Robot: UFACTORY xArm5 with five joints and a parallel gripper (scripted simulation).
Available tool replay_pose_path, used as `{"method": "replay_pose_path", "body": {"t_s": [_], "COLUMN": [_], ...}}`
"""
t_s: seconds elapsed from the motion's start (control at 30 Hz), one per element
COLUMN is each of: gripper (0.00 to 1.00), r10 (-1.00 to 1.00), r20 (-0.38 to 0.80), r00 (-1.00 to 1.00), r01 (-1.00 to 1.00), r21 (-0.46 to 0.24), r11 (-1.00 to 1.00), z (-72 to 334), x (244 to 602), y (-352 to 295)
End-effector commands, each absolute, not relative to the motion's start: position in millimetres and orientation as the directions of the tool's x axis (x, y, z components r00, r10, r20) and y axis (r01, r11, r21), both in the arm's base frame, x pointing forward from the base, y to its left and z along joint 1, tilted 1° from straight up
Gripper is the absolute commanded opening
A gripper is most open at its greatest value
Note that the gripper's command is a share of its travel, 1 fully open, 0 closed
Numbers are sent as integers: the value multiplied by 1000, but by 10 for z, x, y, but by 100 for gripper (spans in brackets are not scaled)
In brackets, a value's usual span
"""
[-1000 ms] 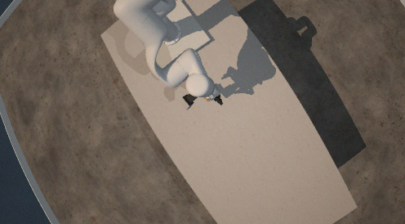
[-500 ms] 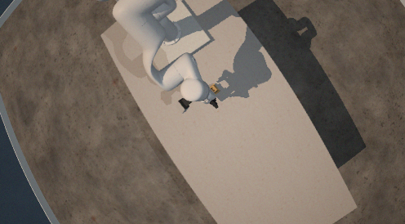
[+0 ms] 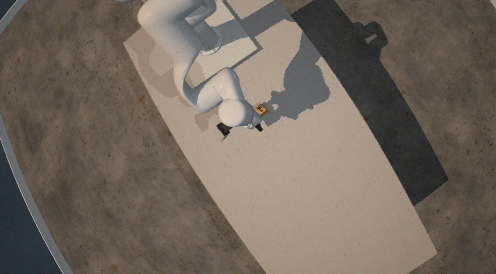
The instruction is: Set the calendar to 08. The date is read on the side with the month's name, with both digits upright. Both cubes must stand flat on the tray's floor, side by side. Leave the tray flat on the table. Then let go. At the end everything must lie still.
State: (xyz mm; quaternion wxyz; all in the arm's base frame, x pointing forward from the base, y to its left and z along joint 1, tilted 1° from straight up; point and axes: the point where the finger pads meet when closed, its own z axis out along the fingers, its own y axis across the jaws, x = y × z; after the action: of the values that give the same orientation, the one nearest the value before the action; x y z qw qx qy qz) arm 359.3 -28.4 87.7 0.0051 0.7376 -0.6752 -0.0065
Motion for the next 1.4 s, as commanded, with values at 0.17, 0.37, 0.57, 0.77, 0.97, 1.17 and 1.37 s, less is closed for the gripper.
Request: {"method": "replay_pose_path", "body": {"t_s": [0.17, 0.37, 0.57, 0.77, 0.97, 1.17, 1.37], "gripper": [49, 49, 49, 49, 49, 49, 49], "r10": [-996, -996, -996, -996, -996, -996, -996], "r20": [-2, -2, -2, -2, -2, -2, -2], "r00": [88, 88, 88, 88, 88, 88, 88], "r01": [-996, -996, -996, -996, -996, -996, -996], "r21": [13, 13, 13, 13, 13, 13, 13], "r11": [-88, -88, -88, -88, -88, -88, -88], "z": [887, 887, 887, 886, 869, 842, 779], "x": [3604, 3604, 3604, 3605, 3605, 3605, 3605], "y": [-286, -286, -286, -286, -286, -286, -287]}}
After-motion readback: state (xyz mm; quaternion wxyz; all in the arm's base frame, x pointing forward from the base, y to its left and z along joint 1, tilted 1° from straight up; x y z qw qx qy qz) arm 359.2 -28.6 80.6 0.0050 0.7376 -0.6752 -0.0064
